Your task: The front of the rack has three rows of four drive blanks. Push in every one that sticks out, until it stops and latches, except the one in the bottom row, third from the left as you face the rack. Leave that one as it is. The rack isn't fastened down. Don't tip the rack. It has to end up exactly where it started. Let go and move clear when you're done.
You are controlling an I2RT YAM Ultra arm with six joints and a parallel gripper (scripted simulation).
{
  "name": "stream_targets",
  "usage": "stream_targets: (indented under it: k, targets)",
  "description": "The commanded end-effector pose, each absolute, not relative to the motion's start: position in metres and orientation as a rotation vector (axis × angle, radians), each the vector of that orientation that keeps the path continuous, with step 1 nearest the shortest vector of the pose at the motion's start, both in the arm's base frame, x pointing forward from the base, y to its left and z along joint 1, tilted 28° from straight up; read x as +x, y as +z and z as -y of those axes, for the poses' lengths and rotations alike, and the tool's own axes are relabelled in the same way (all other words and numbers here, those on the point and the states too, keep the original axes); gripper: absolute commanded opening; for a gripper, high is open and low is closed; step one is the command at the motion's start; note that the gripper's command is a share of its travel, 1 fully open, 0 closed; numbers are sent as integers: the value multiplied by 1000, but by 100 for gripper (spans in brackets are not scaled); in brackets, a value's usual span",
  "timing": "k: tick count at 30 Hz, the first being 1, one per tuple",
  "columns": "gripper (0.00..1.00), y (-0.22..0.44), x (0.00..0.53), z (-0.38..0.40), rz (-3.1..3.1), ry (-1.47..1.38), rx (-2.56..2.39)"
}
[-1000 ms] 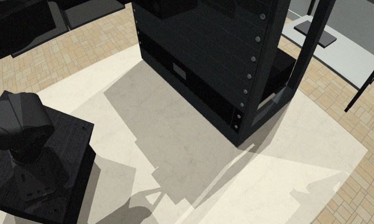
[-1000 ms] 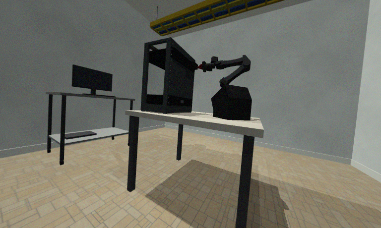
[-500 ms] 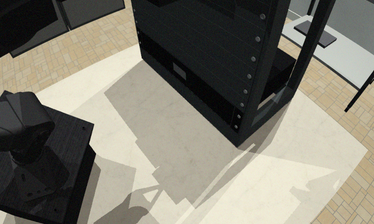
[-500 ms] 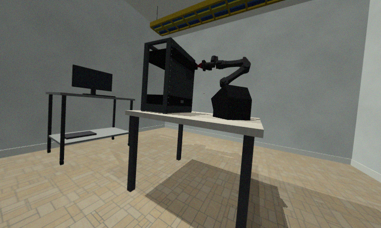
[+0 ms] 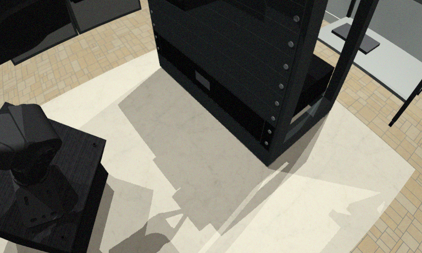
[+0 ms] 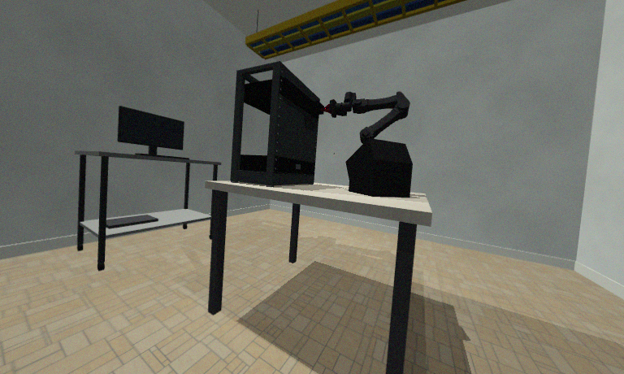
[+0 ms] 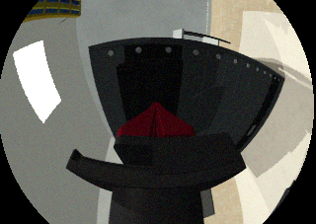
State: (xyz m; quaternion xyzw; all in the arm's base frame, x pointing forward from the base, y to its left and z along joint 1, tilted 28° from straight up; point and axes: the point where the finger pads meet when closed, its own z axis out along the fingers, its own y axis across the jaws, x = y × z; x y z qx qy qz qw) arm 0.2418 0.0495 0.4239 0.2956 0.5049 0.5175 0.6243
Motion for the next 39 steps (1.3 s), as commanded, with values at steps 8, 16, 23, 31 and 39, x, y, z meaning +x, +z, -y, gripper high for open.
stream_targets:
  k: [8, 16, 23, 31, 39]
  targets:
    - [0, 445, 241, -52, -1132, 1217, 636]
    - [0, 445, 241, -52, -1132, 1217, 636]
    - [0, 445, 241, -52, -1132, 1217, 636]
    - [0, 451, 248, -59, -1136, 1218, 634]
    - [0, 452, 248, -60, -1140, 1222, 628]
